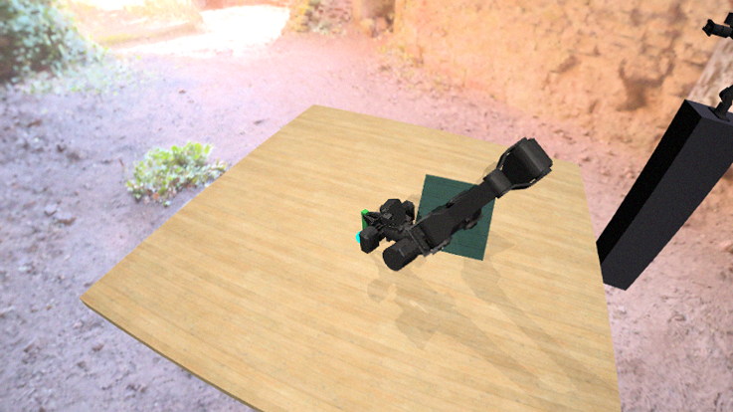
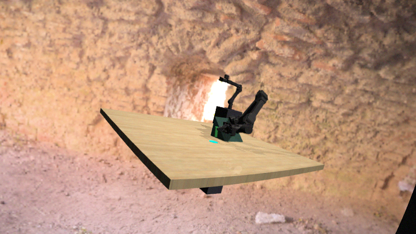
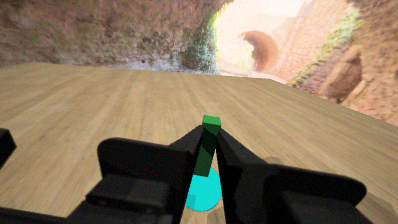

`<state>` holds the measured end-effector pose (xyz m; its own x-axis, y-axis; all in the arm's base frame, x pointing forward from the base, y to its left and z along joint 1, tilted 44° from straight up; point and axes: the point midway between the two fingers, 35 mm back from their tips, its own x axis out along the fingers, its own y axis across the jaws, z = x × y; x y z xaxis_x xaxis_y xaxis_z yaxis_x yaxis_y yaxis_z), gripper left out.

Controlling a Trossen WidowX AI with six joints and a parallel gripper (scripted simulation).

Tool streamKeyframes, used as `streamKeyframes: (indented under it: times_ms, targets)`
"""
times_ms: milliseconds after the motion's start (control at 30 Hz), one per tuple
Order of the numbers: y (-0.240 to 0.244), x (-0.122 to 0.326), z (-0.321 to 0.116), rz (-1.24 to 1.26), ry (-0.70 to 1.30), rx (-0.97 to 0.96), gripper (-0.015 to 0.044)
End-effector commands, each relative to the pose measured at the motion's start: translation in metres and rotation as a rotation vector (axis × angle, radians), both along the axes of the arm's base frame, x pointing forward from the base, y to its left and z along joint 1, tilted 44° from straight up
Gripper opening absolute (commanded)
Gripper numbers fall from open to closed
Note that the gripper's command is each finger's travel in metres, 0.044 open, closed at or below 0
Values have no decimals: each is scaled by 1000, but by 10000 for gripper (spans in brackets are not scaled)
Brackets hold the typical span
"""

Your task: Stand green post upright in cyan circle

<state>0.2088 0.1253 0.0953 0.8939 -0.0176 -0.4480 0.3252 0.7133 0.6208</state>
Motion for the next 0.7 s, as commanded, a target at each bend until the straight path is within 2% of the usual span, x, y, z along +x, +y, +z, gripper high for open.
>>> streamKeyframes:
  times_ms: [0,667]
  targets:
    - [6,-4,-10,-2,-8,0,23]
    - [20,-3,-29,3,-3,-3,23]
